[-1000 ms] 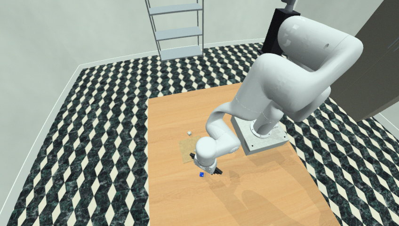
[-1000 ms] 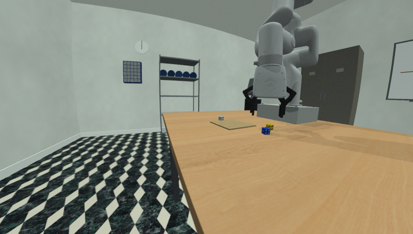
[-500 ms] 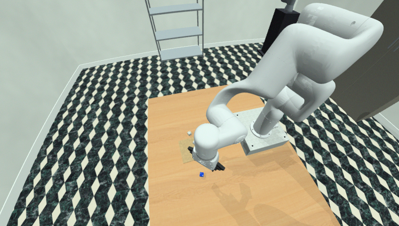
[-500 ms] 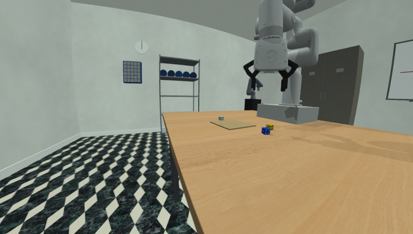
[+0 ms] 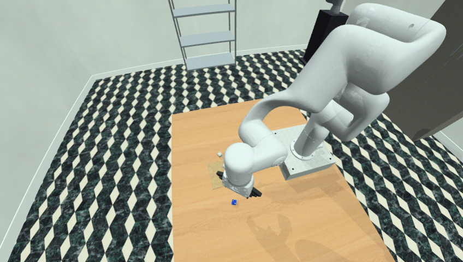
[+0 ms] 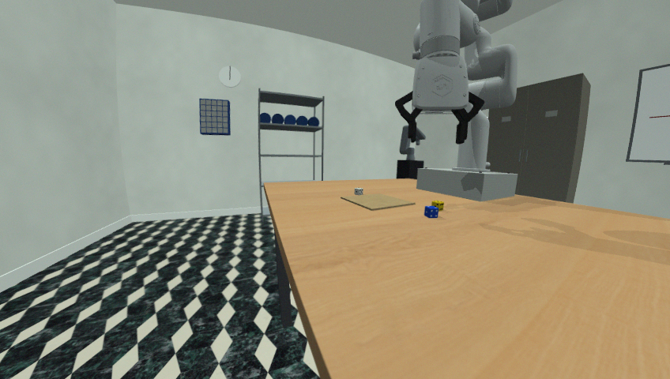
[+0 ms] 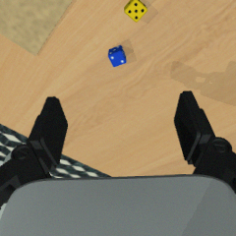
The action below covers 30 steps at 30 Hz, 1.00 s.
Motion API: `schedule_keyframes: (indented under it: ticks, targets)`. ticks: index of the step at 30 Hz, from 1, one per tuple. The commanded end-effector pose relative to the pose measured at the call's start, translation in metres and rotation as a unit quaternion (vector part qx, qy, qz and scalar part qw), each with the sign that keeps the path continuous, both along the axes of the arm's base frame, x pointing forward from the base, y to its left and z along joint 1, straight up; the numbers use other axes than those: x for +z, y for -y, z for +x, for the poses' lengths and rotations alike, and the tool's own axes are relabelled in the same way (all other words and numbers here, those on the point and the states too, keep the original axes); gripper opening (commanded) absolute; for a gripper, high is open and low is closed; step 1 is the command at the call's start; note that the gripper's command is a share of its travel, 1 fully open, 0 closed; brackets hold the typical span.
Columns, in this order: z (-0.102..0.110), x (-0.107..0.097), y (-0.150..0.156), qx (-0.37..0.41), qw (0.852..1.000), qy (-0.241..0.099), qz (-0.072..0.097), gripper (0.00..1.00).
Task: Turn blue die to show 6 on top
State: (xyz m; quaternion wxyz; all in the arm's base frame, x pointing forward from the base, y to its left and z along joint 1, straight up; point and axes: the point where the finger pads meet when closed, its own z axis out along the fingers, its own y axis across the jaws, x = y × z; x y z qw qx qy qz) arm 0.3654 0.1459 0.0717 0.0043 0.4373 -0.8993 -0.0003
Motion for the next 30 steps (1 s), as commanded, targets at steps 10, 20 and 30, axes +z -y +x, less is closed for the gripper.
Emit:
schedule_keyframes:
  ticks: [10,20,30]
  targets:
    - [0.0187,-0.0062,-0.0209,0.167,0.986,0.001,0.002,1.00]
    - [0.0187,-0.0062,-0.0209,0.167,0.986,0.001,0.002,1.00]
    - [0.0187,-0.0074,-0.0210,0.149,0.989,0.001,0.001,1.00]
